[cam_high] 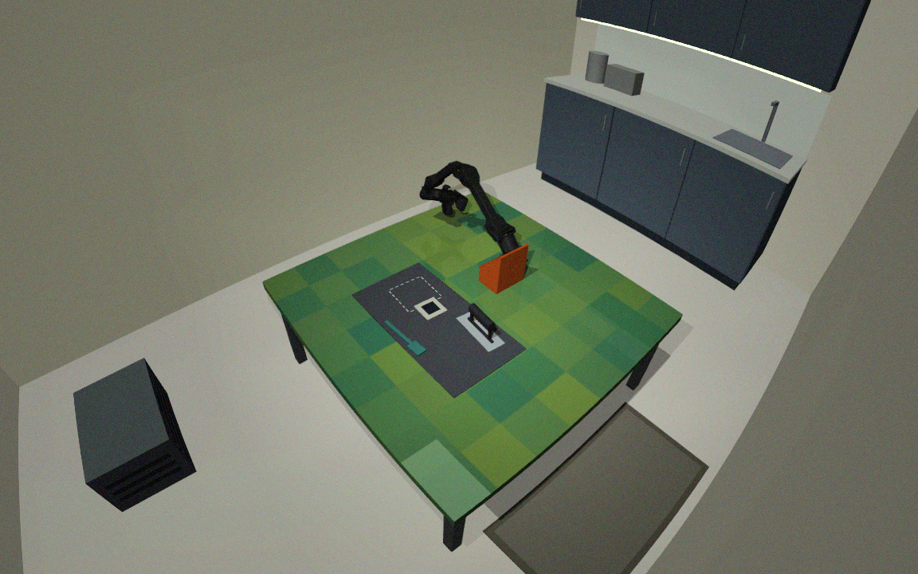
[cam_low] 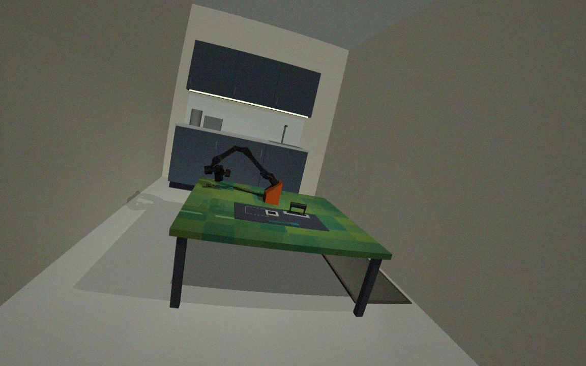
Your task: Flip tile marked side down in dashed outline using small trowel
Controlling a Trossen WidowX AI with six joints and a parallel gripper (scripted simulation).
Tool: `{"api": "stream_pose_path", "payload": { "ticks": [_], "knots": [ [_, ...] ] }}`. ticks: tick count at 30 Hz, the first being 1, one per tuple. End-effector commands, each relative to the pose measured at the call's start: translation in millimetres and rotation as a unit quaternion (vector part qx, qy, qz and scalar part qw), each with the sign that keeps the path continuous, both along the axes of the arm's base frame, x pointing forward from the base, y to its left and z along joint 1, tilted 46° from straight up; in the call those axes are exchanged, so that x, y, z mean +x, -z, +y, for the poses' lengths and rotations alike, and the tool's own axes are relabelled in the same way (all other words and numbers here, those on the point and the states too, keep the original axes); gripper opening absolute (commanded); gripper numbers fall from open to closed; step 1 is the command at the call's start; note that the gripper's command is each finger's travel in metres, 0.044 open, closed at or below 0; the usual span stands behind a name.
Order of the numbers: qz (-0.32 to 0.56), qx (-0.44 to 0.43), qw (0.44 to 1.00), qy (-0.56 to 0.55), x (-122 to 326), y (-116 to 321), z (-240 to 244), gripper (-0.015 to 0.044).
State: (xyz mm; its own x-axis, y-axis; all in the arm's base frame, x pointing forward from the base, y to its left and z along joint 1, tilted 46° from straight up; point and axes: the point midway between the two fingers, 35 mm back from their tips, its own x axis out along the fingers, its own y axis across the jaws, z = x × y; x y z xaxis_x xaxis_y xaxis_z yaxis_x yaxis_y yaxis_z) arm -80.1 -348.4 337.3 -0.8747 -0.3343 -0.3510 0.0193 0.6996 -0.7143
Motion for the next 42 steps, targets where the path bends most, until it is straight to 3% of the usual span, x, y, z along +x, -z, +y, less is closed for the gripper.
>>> {"api": "stream_pose_path", "payload": {
  "ticks": [1,3,24,28,41,42],
  "knots": [
    [0.0,0.0,1.0,0.0,0.0,0.0,0.0,0.0052],
    [0.0,0.0,1.0,0.0,0.0,0.0,0.0,0.01],
    [0.0,0.0,1.0,0.0,0.0,0.0,0.0,0.01],
    [0.0,0.0,1.0,0.0,0.0,0.0,0.0,0.0],
    [0.0,0.0,1.0,0.0,0.0,0.0,0.0,0.0],
    [0.0,0.0,1.0,0.0,0.0,0.0,0.0,0.0026]
  ]
}}
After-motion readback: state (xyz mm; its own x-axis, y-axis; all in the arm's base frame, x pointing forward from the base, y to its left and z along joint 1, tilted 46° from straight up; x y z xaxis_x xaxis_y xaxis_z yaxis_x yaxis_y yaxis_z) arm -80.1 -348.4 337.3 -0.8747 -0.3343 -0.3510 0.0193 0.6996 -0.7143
